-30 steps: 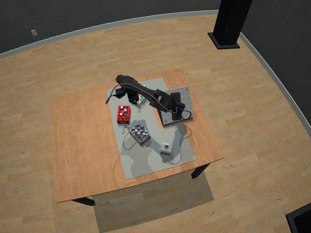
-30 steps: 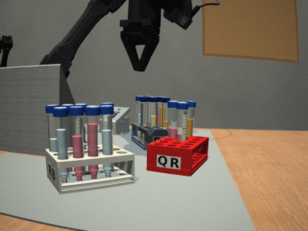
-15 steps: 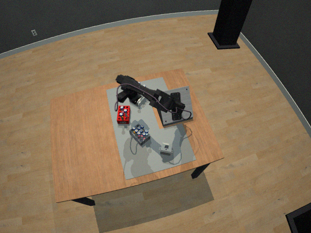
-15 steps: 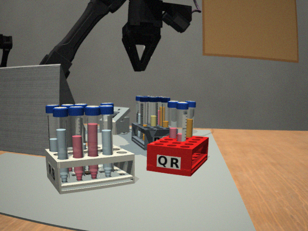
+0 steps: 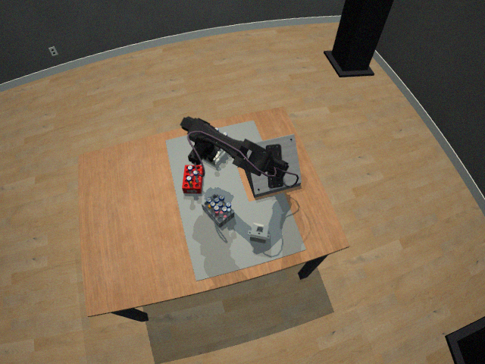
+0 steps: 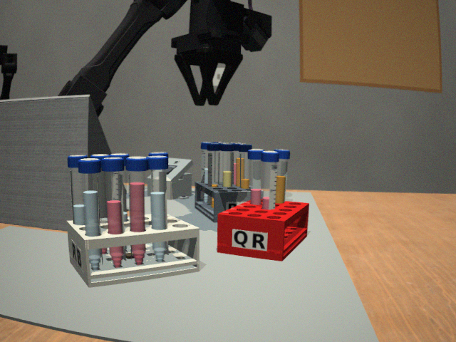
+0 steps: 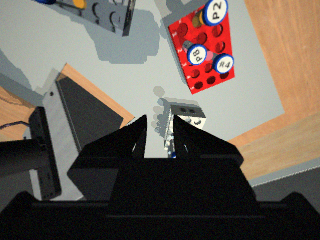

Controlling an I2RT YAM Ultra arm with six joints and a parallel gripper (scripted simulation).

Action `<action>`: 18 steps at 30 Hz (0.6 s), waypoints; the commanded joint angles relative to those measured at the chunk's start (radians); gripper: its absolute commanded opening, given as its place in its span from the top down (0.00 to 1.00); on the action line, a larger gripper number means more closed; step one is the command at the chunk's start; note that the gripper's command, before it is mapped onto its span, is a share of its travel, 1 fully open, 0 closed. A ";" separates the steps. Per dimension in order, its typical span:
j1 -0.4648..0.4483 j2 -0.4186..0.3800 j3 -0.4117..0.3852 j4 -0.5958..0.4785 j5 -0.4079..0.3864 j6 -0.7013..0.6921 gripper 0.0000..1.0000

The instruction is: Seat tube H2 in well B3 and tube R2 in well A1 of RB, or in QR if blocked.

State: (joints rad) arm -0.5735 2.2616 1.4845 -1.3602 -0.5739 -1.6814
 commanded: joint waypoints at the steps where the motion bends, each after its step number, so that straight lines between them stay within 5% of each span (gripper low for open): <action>1: -0.008 0.010 0.025 0.000 -0.014 -0.148 0.70; 9: -0.008 0.010 0.025 0.000 -0.013 -0.389 0.70; 18: 0.056 -0.078 -0.023 -0.032 -0.043 -0.338 0.70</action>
State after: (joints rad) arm -0.5308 2.2322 1.4788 -1.3609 -0.5835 -2.0350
